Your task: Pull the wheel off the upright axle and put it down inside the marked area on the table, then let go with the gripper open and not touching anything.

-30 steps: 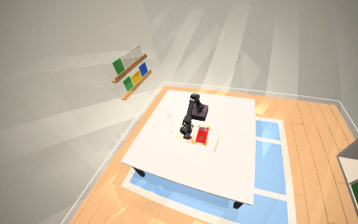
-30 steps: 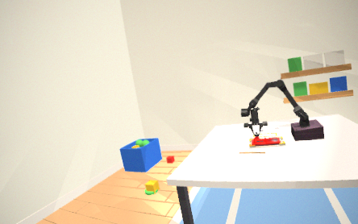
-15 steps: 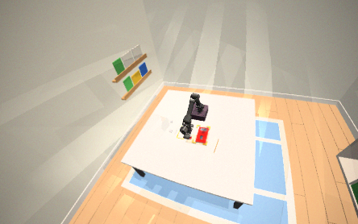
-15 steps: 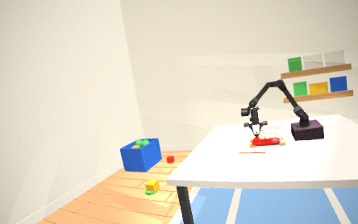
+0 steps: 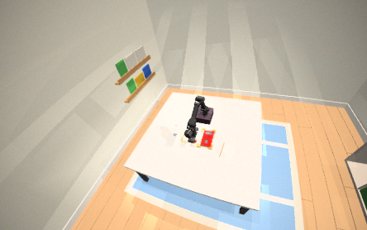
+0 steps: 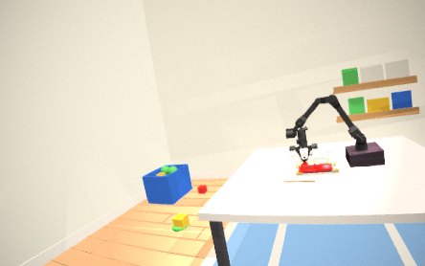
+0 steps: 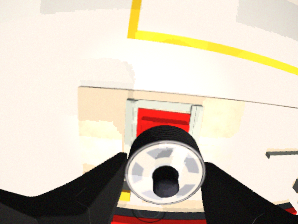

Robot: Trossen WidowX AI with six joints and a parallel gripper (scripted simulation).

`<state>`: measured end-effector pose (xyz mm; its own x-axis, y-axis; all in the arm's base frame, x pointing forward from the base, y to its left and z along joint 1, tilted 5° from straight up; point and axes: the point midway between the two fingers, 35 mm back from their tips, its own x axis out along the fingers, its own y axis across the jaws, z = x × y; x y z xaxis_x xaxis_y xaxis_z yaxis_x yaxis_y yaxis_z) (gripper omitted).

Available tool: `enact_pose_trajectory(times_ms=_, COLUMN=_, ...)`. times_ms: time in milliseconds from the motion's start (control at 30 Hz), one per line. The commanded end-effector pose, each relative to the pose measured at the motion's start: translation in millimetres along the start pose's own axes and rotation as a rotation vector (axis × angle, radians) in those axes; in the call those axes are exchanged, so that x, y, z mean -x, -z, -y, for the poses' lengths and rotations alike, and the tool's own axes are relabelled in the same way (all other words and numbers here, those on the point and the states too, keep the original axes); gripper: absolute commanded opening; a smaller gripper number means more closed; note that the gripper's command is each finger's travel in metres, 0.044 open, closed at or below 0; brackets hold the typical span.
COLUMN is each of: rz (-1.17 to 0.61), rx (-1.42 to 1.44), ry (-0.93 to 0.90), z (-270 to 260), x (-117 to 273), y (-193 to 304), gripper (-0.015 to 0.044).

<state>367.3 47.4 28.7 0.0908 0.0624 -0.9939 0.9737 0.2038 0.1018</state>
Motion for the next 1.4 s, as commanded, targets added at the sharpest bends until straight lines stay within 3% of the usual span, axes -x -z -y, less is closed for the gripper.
enact_pose_trajectory(times_ms=0, rz=-0.001, rx=0.000, ry=-0.001, z=0.8, x=5.0, y=-0.2, gripper=0.0000)
enact_pose_trajectory(times_ms=1367, rz=-0.002, rx=-0.002, ry=-0.003, z=0.5, x=18.5, y=-0.2, gripper=0.0000)
